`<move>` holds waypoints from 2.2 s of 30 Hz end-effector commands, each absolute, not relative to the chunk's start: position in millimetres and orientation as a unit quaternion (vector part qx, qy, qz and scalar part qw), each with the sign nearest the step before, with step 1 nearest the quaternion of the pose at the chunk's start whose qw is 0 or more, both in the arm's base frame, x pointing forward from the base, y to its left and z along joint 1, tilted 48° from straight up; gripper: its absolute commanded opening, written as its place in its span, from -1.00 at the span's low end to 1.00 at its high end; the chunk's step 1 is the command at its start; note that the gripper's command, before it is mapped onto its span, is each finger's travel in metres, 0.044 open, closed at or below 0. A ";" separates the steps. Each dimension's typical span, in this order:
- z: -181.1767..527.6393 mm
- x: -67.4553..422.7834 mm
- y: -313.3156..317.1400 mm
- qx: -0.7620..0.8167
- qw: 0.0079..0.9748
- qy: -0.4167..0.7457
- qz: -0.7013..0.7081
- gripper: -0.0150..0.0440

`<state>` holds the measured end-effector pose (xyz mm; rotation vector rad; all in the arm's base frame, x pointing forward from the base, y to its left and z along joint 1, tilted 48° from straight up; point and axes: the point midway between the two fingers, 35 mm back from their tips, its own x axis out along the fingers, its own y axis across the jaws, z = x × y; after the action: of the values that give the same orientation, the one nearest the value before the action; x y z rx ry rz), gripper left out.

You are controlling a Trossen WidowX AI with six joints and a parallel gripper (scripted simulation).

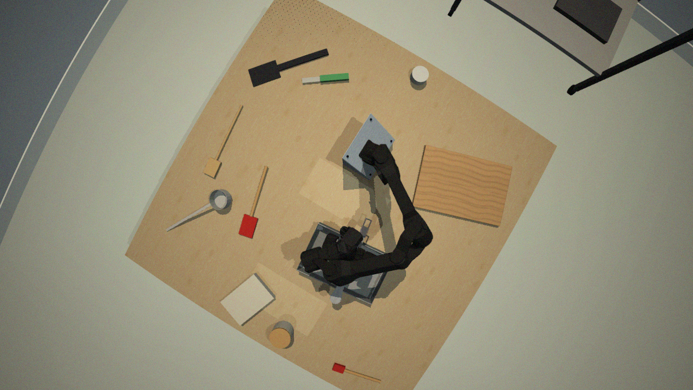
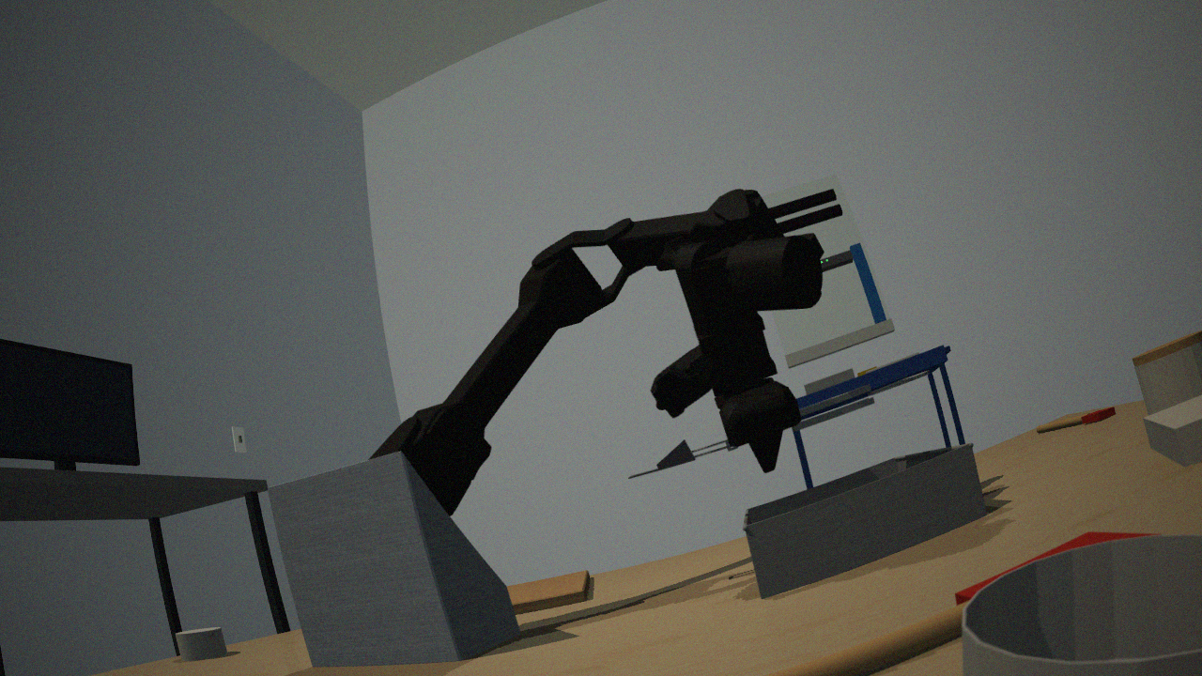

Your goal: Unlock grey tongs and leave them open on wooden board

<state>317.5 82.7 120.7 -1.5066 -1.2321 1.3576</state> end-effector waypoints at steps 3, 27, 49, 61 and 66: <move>130.4 315.9 74.9 -0.592 0.372 -0.481 0.529 -1.00; 120.7 313.0 74.7 -0.654 0.242 -0.380 0.608 -1.00; 133.0 314.3 79.9 -0.702 0.117 -0.432 0.554 -1.00; 150.6 307.0 91.5 -0.709 -0.053 -0.549 0.439 -1.00; 158.0 303.6 96.3 -0.700 -0.124 -0.589 0.384 -1.00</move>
<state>305.5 93.8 152.8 -2.3390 -1.8790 1.3813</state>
